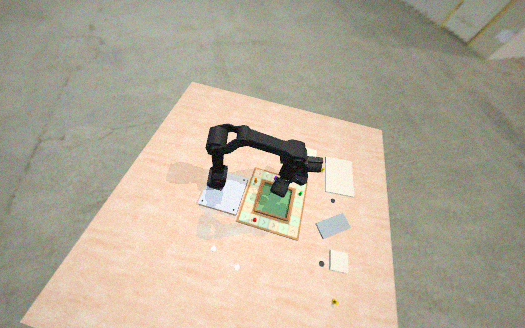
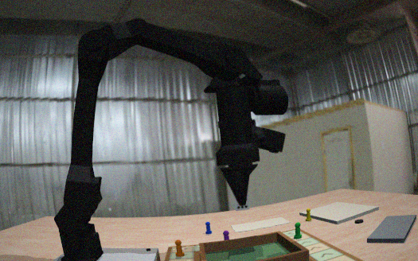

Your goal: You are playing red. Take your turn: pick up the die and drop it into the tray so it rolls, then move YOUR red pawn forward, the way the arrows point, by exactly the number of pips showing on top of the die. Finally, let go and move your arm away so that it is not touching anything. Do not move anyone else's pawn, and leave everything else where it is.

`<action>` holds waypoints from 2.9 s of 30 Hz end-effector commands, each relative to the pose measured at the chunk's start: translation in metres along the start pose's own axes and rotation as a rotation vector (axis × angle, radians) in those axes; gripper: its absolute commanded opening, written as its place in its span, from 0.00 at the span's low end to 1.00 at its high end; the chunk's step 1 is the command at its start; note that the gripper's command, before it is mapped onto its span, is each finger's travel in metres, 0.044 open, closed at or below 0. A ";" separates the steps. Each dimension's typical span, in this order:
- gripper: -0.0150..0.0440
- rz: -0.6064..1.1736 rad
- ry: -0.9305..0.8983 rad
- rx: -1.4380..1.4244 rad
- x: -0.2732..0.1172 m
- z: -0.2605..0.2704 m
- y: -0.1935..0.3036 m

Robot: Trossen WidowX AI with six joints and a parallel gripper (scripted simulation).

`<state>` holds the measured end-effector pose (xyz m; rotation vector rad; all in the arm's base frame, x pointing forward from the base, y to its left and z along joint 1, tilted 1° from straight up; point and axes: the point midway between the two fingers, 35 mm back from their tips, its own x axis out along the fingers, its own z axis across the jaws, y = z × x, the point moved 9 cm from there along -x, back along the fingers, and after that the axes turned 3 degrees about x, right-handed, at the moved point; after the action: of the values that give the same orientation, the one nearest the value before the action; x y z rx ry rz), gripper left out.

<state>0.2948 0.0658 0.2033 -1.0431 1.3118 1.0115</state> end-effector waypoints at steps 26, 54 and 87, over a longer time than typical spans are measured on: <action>0.25 -0.360 -0.045 -0.190 0.027 -0.067 0.018; 0.25 -0.846 -0.120 -0.179 0.023 -0.084 0.079; 0.65 -0.842 -0.121 -0.176 0.024 -0.084 0.080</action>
<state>0.1972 0.0029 0.1772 -1.4624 0.5726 0.5273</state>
